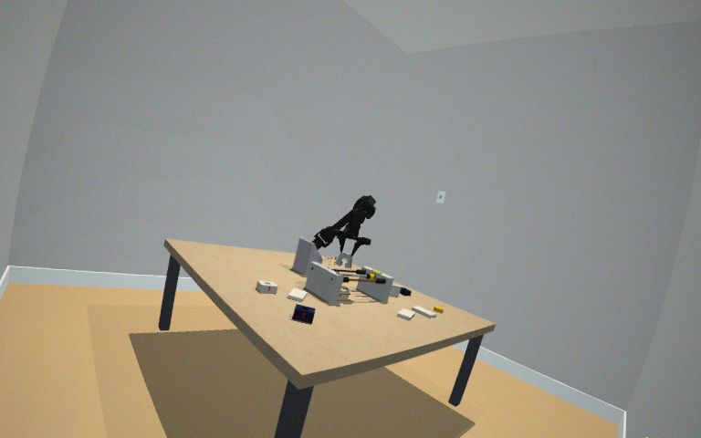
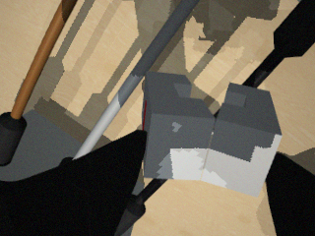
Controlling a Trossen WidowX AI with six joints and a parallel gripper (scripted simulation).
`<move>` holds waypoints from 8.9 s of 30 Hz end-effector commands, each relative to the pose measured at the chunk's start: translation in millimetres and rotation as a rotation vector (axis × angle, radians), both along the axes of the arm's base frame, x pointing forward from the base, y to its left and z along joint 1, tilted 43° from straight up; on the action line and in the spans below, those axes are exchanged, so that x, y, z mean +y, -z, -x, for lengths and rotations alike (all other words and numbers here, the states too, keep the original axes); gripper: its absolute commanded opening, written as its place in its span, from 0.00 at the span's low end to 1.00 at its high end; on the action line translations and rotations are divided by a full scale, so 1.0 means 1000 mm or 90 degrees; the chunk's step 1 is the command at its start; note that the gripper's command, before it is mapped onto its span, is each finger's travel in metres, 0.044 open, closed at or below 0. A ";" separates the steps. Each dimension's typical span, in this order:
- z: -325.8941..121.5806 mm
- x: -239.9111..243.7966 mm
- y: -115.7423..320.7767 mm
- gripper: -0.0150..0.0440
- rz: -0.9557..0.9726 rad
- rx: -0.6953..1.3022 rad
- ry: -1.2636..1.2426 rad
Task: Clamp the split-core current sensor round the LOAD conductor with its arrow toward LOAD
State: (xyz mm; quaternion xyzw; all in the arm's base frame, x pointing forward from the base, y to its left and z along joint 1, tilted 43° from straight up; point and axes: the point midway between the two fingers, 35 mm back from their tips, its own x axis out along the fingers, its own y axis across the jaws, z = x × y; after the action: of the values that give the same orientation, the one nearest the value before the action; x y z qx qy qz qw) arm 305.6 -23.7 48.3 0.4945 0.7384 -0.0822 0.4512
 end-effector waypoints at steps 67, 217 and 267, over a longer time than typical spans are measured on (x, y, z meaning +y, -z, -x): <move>-0.039 0.049 0.039 0.25 0.029 0.205 0.238; -0.033 0.094 0.082 0.25 0.033 0.215 0.225; -0.034 0.083 0.071 0.25 0.024 0.210 0.240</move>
State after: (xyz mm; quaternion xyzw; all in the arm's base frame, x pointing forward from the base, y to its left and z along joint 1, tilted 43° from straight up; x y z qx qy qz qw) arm 337.2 71.7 -23.8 0.5886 0.7049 -0.2512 0.3057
